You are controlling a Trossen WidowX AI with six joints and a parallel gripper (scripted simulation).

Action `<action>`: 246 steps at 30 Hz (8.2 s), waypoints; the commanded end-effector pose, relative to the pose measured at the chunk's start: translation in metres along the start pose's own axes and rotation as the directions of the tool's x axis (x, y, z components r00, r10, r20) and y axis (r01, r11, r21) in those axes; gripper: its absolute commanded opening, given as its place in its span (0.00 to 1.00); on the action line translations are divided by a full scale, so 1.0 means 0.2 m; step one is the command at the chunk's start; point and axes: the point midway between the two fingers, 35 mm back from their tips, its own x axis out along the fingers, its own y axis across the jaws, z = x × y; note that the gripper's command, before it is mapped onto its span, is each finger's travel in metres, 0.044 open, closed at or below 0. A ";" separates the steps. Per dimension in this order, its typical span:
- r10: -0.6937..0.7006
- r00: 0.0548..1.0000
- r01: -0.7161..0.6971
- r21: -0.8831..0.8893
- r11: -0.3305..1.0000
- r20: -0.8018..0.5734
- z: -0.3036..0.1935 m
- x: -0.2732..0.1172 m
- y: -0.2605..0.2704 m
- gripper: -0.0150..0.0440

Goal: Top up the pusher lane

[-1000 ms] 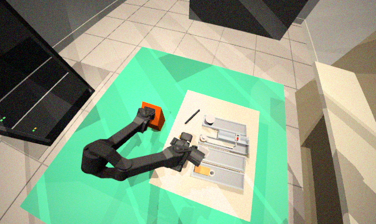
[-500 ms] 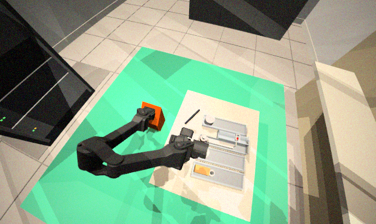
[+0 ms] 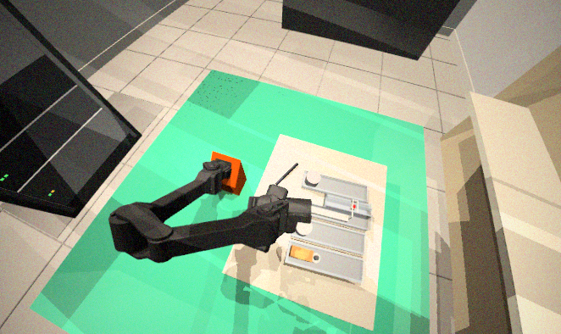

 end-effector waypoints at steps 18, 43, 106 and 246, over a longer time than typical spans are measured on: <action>0.005 1.000 -0.005 -0.048 0.999 0.002 0.23 0.15 0.37 0.25; 0.004 1.000 -0.004 -0.068 0.998 0.003 0.29 0.35 0.55 0.25; 0.004 1.000 -0.004 -0.067 0.998 0.004 0.40 0.36 0.55 0.25; 0.004 1.000 -0.004 -0.066 0.998 0.005 0.56 0.34 0.55 0.25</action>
